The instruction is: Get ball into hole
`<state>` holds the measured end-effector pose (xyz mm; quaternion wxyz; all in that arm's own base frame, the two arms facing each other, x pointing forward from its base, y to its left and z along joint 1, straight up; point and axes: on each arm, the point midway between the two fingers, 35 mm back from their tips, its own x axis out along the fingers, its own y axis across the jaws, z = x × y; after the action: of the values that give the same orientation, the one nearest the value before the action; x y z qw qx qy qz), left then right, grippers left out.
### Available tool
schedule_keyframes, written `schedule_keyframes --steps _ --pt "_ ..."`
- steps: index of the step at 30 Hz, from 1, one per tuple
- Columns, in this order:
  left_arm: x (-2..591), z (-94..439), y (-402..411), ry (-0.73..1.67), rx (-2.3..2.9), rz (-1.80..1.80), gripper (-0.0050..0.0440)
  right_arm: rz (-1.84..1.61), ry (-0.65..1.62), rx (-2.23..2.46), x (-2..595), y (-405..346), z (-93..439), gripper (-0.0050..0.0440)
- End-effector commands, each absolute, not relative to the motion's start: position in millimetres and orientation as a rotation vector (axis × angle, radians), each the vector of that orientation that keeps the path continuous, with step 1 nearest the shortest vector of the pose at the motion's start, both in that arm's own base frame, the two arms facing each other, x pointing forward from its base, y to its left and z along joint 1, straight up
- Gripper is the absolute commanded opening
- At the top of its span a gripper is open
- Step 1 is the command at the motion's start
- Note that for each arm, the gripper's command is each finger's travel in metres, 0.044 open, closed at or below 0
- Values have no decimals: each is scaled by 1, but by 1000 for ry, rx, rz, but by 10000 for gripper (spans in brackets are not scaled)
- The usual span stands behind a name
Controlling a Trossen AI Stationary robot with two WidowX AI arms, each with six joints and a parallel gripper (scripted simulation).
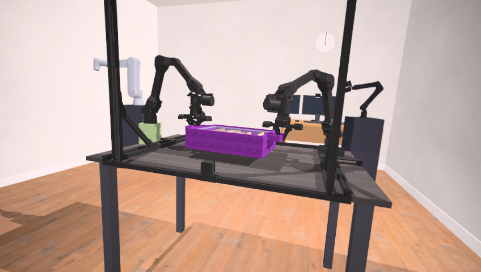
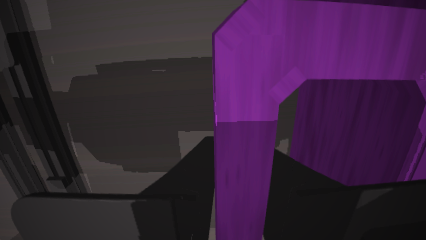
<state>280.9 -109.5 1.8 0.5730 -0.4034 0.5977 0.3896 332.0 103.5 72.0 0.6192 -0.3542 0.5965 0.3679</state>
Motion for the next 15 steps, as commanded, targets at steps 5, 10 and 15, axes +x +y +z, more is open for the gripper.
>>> schedule_keyframes --steps 5,10,15 --pt "279 -3 -111 1357 -939 905 20 851 1413 -816 335 105 80 20" --pt "278 -5 -113 1314 -919 913 20 845 1457 -834 336 107 82 20" --pt "278 -4 -113 1317 -918 915 20 843 1454 -835 336 107 81 20"
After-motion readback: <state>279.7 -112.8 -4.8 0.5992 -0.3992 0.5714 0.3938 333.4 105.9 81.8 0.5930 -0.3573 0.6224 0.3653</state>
